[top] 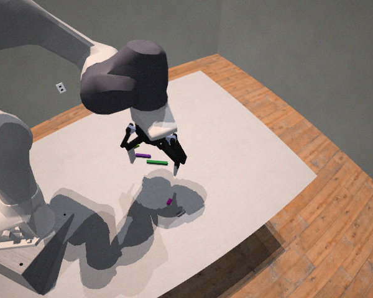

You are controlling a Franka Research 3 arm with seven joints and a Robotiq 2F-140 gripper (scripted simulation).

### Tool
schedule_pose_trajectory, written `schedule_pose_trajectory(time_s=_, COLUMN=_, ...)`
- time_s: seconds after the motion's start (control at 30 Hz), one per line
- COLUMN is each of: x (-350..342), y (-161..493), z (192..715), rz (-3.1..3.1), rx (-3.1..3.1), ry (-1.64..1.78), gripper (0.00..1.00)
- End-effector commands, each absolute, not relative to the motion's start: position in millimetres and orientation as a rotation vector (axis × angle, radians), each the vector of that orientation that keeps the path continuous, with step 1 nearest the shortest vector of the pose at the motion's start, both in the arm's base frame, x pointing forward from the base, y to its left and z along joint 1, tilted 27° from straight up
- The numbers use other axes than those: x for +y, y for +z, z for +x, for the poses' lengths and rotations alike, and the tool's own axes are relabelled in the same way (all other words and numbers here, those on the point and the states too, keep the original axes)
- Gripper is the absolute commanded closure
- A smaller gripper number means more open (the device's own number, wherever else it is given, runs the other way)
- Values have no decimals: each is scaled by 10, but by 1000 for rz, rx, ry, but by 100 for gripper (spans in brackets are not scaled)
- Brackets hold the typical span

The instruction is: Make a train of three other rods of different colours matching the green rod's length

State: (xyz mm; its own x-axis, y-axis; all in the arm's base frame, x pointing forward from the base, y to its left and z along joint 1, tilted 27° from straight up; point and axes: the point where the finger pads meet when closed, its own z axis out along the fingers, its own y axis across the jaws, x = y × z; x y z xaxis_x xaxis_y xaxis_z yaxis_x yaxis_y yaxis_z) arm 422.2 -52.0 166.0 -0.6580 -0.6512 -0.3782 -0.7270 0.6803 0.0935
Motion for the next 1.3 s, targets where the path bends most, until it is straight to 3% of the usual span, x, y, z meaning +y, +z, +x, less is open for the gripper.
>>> schedule_pose_trajectory(time_s=0.0, x=-598, y=1624, z=4287, rz=-1101, rx=2547, ry=331, gripper=0)
schedule_pose_trajectory(time_s=1.27, x=-791, y=1503, z=4380, rz=-1090, rx=2505, ry=315, gripper=0)
